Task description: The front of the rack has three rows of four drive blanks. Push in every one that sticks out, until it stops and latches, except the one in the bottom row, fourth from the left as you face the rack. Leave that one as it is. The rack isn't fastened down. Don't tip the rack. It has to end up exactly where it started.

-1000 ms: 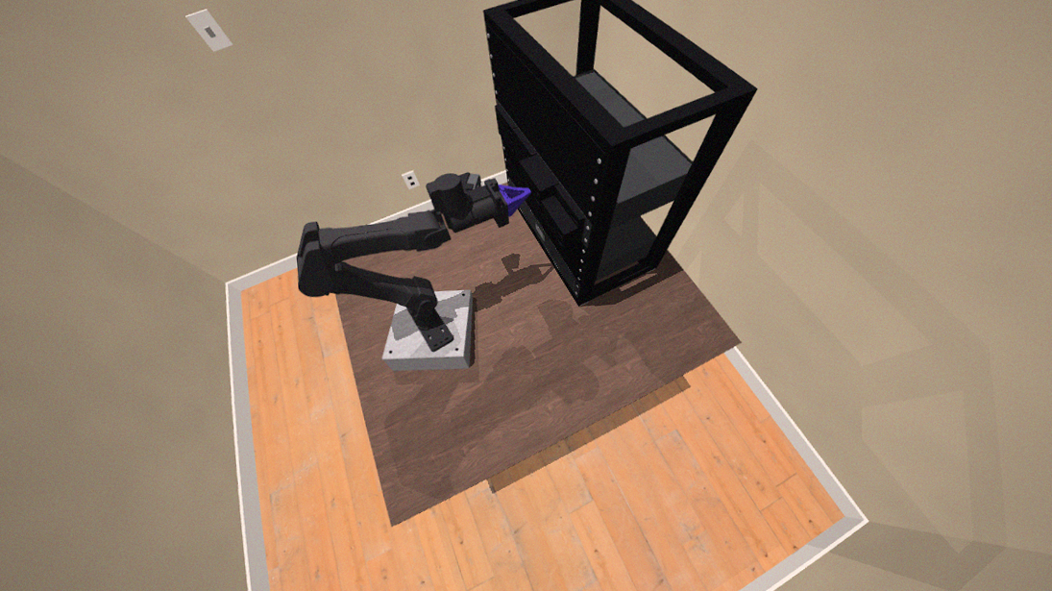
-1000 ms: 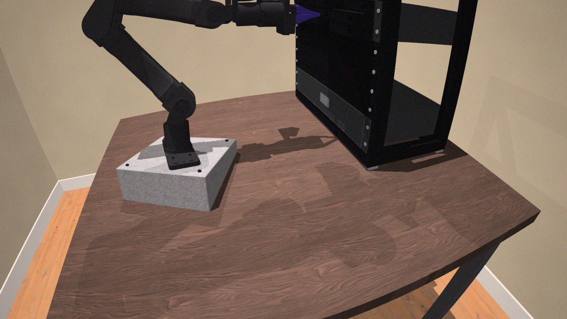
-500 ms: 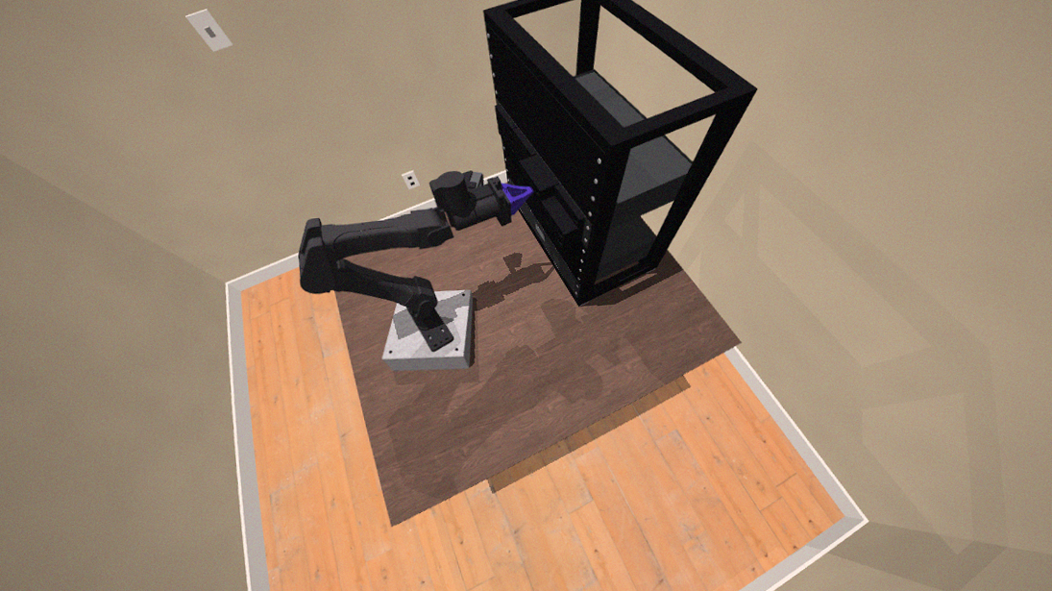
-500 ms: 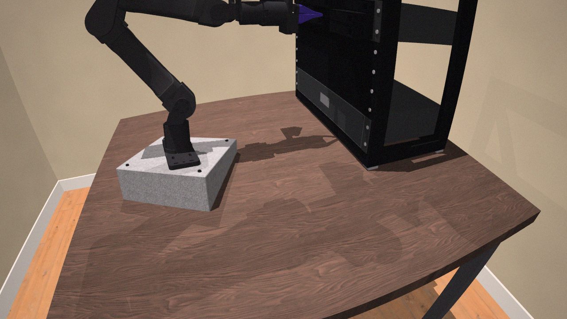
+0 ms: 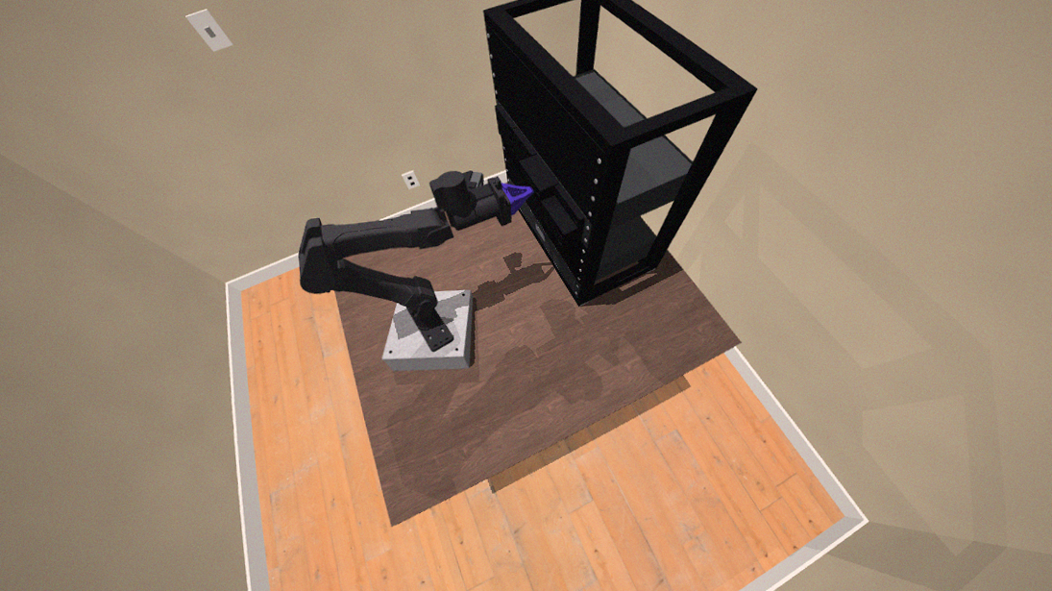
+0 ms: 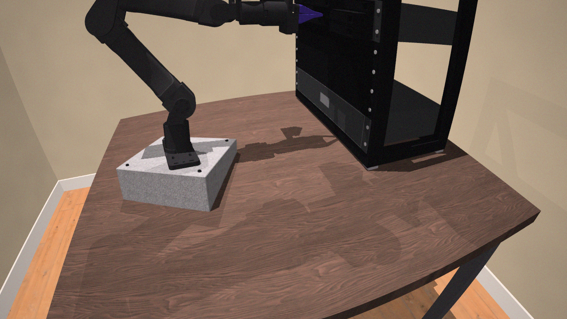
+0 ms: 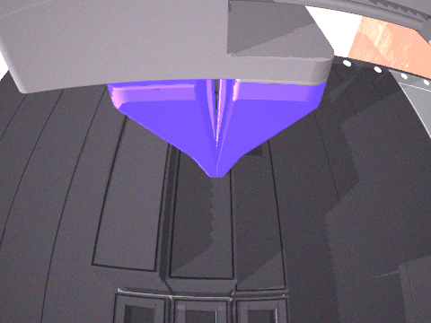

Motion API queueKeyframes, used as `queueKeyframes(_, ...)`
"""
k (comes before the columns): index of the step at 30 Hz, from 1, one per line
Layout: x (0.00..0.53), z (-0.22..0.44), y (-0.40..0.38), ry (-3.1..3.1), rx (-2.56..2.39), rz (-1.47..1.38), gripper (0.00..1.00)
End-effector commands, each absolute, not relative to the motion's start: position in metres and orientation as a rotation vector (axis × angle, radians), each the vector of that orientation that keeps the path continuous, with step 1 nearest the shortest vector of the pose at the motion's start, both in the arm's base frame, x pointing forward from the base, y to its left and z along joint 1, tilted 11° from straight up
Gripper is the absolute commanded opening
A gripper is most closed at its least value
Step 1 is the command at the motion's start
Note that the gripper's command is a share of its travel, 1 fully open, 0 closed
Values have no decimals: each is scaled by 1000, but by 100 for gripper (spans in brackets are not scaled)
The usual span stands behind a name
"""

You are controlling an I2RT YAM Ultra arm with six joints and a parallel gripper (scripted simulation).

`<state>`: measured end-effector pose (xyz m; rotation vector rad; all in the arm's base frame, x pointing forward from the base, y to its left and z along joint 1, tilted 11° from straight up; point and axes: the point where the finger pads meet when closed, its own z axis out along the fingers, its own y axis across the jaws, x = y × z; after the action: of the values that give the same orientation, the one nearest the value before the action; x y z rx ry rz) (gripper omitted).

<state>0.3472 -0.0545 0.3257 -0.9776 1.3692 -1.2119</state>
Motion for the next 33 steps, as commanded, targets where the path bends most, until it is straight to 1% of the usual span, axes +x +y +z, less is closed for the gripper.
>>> queueKeyframes(1, 352, 355, -62, 1322, -921, -1258, 0)
queueKeyframes(13, 361, 361, -64, 1323, -920, -1258, 0)
queueKeyframes(33, 362, 361, -65, 1324, -919, -1259, 0)
